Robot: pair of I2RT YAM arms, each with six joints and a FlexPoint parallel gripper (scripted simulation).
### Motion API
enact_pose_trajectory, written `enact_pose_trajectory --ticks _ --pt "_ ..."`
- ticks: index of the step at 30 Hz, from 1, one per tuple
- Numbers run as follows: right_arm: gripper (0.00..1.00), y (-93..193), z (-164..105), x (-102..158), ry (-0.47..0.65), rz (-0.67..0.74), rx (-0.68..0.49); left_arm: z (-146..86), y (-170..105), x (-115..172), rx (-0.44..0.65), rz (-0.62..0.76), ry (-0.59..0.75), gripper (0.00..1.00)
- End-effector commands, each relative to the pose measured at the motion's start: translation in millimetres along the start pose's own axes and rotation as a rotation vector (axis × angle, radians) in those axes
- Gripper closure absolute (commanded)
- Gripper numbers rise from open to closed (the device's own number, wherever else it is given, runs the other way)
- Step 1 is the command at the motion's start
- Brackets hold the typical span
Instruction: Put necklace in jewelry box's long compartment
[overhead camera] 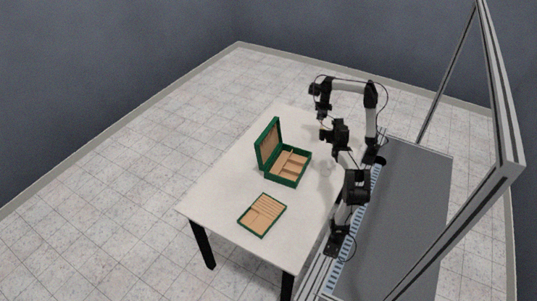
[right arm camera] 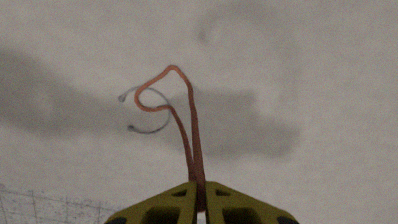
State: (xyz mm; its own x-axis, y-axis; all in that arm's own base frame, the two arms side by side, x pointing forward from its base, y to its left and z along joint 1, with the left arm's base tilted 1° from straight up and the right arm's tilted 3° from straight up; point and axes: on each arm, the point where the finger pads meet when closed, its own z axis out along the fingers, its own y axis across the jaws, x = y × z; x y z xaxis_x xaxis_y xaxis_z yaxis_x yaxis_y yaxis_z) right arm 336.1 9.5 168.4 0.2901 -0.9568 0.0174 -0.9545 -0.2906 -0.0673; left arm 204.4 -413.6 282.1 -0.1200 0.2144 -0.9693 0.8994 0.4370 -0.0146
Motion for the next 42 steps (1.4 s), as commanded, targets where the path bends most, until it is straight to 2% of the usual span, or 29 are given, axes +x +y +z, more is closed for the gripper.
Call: enact_pose_trajectory --ticks 1,9,15,17,21,24,26,31,35,41,42 --pt "1.00 8 -21 -1 0.000 -0.004 -0.011 -15 3 -41 0.000 0.009 -0.079 0.00" --pt "1.00 2 -28 -1 -0.003 0.014 0.048 -17 1 -44 0.022 0.011 -0.071 0.00" --pt "1.00 -9 -40 1 0.012 0.042 0.210 -32 12 -47 0.093 0.003 -0.065 0.00" --pt "1.00 -13 -50 2 0.021 0.056 0.298 -42 22 -51 0.121 -0.003 -0.068 0.00" --pt "1.00 -18 -78 3 0.044 0.095 0.526 -78 47 -59 0.188 -0.020 -0.084 0.00" --pt "1.00 -16 -95 4 0.059 0.118 0.653 -107 63 -65 0.222 -0.028 -0.104 0.00" --pt "1.00 -16 -95 4 0.059 0.118 0.653 -107 63 -65 0.222 -0.028 -0.104 0.00" --pt "1.00 -8 -121 3 0.086 0.157 0.868 -173 88 -76 0.234 -0.026 -0.157 0.00" --pt "1.00 -2 -134 2 0.106 0.181 0.986 -218 92 -81 0.233 -0.011 -0.193 0.00" --pt "1.00 5 -142 0 0.122 0.199 1.090 -266 85 -83 0.218 0.012 -0.226 0.00" --pt "1.00 5 -142 0 0.122 0.199 1.090 -266 85 -83 0.218 0.012 -0.226 0.00"
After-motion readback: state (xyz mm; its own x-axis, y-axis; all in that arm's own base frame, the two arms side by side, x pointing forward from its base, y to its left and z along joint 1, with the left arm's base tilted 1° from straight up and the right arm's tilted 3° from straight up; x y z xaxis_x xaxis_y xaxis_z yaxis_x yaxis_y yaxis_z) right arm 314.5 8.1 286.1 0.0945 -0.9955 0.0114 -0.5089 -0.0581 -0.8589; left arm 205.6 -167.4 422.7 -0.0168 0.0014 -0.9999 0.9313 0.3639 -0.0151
